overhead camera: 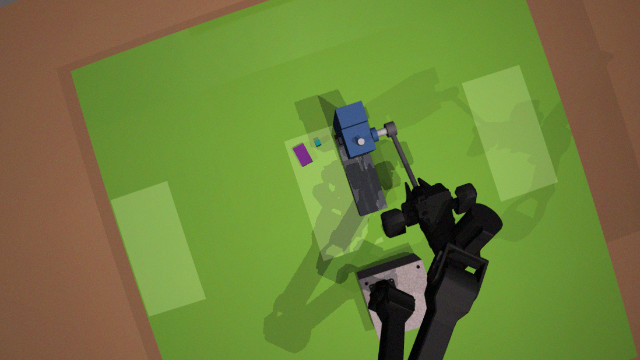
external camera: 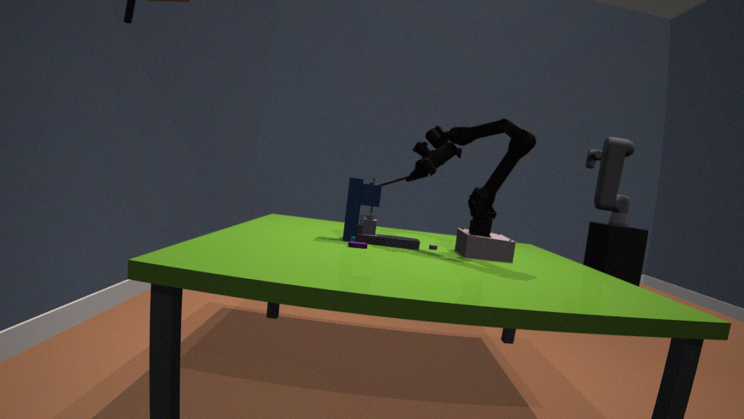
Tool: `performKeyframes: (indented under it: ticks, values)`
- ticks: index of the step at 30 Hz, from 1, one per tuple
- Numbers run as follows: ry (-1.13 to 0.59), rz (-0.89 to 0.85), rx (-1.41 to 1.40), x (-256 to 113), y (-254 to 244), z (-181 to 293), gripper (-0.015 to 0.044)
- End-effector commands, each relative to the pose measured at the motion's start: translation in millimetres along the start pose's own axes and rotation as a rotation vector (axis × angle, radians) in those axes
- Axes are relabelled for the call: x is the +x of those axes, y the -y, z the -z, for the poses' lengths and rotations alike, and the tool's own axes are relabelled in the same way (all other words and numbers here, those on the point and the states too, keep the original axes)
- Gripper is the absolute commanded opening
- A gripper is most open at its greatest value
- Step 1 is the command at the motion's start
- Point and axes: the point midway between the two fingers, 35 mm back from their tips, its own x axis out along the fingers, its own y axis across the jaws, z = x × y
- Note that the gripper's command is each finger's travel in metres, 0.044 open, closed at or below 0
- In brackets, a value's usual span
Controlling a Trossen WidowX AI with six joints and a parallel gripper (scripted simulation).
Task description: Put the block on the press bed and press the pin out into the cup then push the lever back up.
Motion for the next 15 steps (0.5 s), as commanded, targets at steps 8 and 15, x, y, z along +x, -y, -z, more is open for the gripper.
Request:
performKeyframes:
  ticks: [8,15]
  values:
    - [-0.03,0.001,0.013,7.1,-0.1,16.4,0.0]
    - [-0.03,0.001,0.013,8.8,-0.2,19.4,0.0]
